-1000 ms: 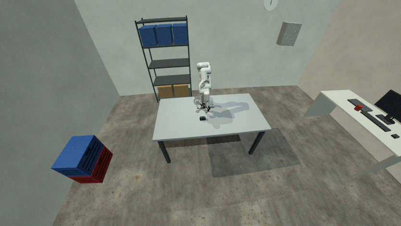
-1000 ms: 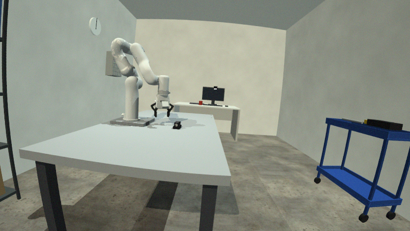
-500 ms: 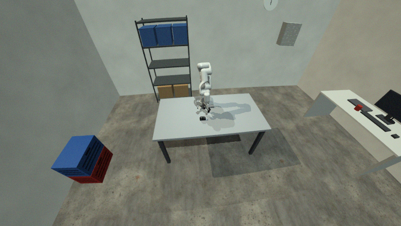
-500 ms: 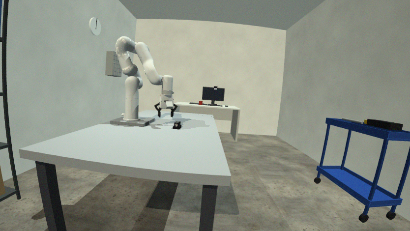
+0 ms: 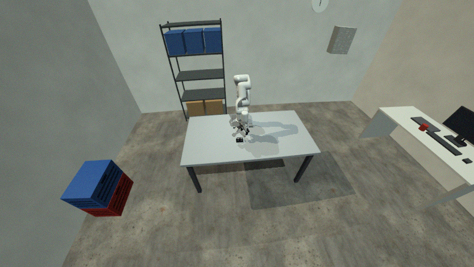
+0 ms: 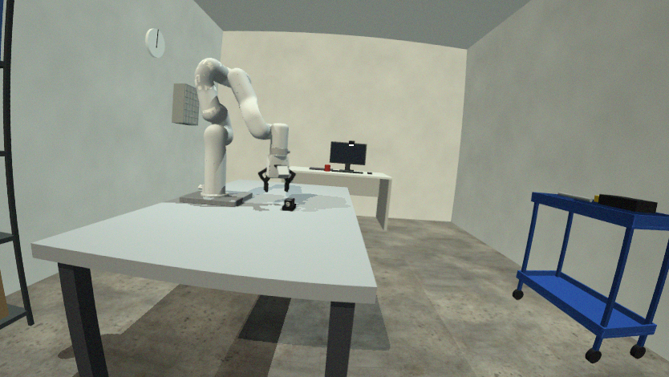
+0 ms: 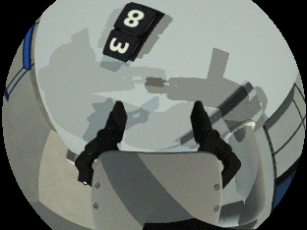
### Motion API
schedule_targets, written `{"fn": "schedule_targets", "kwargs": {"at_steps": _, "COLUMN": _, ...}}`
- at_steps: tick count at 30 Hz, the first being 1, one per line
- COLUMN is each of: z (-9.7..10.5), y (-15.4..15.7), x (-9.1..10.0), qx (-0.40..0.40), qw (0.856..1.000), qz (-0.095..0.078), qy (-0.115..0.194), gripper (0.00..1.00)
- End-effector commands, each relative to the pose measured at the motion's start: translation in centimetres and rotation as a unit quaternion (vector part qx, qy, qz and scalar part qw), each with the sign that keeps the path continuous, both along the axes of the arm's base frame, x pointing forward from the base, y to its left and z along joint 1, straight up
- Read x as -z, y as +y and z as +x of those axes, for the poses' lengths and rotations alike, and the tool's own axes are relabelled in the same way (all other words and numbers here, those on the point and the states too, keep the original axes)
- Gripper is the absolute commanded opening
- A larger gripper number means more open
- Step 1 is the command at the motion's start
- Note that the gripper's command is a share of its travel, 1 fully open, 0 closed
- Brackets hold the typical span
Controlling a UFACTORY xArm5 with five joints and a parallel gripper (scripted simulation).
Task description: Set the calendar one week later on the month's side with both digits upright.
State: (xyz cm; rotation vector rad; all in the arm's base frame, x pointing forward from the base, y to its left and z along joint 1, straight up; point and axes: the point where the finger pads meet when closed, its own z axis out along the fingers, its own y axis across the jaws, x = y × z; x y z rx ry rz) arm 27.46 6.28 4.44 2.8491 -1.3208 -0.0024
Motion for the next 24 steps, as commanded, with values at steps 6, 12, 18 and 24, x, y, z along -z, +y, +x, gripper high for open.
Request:
{"fn": "schedule_targets", "kwargs": {"at_steps": 6, "z": 2.0, "y": 0.3, "x": 0.0, "qx": 0.000, "qw": 1.000, "qz": 0.000, "qy": -0.001, "gripper": 1.00}}
{"fn": "schedule_targets", "kwargs": {"at_steps": 12, "z": 2.6, "y": 0.4, "x": 0.0, "qx": 0.000, "qw": 1.000, "qz": 0.000, "qy": -0.001, "gripper": 1.00}}
{"fn": "schedule_targets", "kwargs": {"at_steps": 18, "z": 2.6, "y": 0.4, "x": 0.4, "qx": 0.000, "qw": 1.000, "qz": 0.000, "qy": -0.001, "gripper": 1.00}}
{"fn": "schedule_targets", "kwargs": {"at_steps": 24, "z": 2.6, "y": 0.4, "x": 2.1, "qx": 0.000, "qw": 1.000, "qz": 0.000, "qy": -0.001, "gripper": 1.00}}
